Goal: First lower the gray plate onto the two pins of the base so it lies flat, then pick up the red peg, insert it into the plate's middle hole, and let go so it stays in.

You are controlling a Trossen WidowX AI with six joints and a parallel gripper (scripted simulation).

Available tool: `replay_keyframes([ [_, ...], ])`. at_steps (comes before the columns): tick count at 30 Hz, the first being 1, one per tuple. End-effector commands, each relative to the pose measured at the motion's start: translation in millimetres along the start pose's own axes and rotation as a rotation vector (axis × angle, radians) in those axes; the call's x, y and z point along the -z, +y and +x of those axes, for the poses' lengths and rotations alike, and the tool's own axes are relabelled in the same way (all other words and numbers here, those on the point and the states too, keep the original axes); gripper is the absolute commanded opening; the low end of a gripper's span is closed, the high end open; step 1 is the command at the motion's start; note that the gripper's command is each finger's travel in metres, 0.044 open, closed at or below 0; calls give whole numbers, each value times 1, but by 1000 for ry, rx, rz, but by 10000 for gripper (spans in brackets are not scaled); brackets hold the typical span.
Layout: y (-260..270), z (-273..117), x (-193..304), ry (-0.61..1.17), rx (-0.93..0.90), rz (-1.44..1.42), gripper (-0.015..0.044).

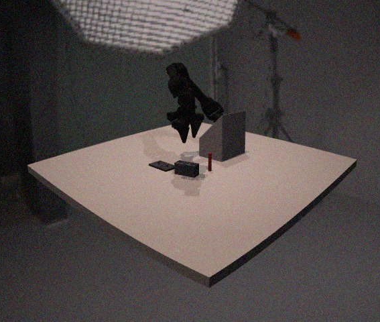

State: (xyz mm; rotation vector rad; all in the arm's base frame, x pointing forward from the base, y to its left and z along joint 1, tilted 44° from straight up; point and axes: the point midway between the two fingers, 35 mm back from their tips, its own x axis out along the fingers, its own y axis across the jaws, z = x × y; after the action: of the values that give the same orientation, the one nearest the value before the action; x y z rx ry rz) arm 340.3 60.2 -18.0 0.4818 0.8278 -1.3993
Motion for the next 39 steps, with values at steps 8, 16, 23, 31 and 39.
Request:
replay_keyframes([
  [8, 7, 44, -6, -23, 3, 44, 440],
  [16, 9, 67, -8, -26, 2, 45, 440],
  [23, 9, 82, -9, -27, 2, 45, 440],
  [31, 9, 91, -10, -26, 2, 45, 440],
  [39, 10, 105, -10, -26, 2, 44, 440],
])
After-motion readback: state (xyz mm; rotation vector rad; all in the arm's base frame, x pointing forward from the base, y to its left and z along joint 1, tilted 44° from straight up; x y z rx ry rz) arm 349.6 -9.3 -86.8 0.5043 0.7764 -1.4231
